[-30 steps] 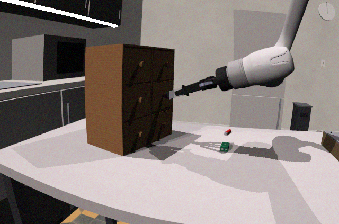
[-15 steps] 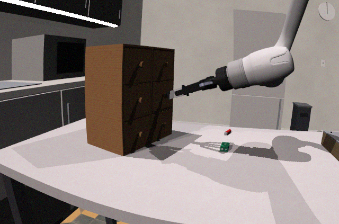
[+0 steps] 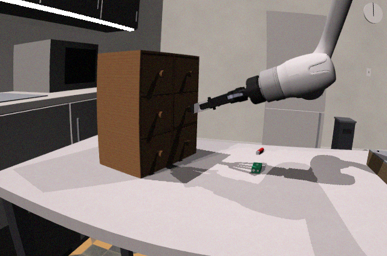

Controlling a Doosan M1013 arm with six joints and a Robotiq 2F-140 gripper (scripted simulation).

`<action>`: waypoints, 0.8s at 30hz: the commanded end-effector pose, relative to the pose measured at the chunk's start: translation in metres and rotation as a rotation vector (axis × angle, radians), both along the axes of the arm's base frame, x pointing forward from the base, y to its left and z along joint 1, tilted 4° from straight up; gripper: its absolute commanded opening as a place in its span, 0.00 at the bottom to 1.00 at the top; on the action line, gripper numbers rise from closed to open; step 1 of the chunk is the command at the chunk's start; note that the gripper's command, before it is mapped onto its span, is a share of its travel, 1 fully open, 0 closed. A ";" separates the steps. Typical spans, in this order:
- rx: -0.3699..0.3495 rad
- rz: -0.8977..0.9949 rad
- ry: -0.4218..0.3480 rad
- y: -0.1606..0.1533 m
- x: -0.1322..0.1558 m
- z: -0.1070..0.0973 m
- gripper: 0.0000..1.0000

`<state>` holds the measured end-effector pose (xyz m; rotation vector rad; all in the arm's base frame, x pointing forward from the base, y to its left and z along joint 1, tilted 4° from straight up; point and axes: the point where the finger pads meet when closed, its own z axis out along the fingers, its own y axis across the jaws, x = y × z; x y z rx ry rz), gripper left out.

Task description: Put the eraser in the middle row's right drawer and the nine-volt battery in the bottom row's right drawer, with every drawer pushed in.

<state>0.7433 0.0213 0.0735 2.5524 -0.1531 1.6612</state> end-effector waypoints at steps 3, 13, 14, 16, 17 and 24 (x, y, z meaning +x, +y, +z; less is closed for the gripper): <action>0.000 0.000 0.000 0.001 -0.007 0.001 0.00; 0.000 0.000 0.000 0.006 -0.043 0.003 0.00; 0.000 0.000 0.000 0.006 -0.046 0.003 0.00; 0.000 0.000 0.000 0.007 -0.049 0.003 0.00; 0.000 0.000 0.000 0.007 -0.049 0.003 0.00; 0.000 0.000 0.000 0.008 -0.060 0.008 0.00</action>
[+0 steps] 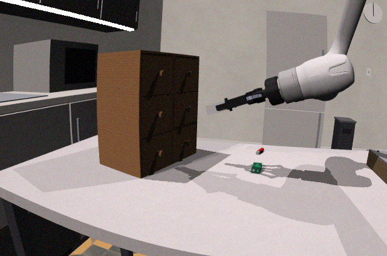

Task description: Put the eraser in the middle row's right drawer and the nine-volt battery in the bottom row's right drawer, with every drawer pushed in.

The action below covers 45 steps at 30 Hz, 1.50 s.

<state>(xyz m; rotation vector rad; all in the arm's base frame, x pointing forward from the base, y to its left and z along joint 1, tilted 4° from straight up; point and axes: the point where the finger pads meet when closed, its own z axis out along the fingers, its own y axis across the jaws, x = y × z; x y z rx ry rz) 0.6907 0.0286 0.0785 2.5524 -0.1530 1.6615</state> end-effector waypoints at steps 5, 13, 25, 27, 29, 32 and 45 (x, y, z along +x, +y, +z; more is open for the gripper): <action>0.000 0.000 0.000 0.003 -0.021 0.010 0.00; 0.000 0.000 0.000 0.007 -0.045 0.022 0.00; 0.001 -0.001 0.006 0.006 -0.045 0.022 0.00; 0.001 -0.001 0.011 0.006 -0.046 0.022 0.00; 0.002 -0.001 0.017 0.007 -0.046 0.023 0.00; 0.004 -0.001 0.030 0.007 -0.047 0.024 0.00; 0.016 -0.004 0.128 0.008 -0.055 0.033 0.00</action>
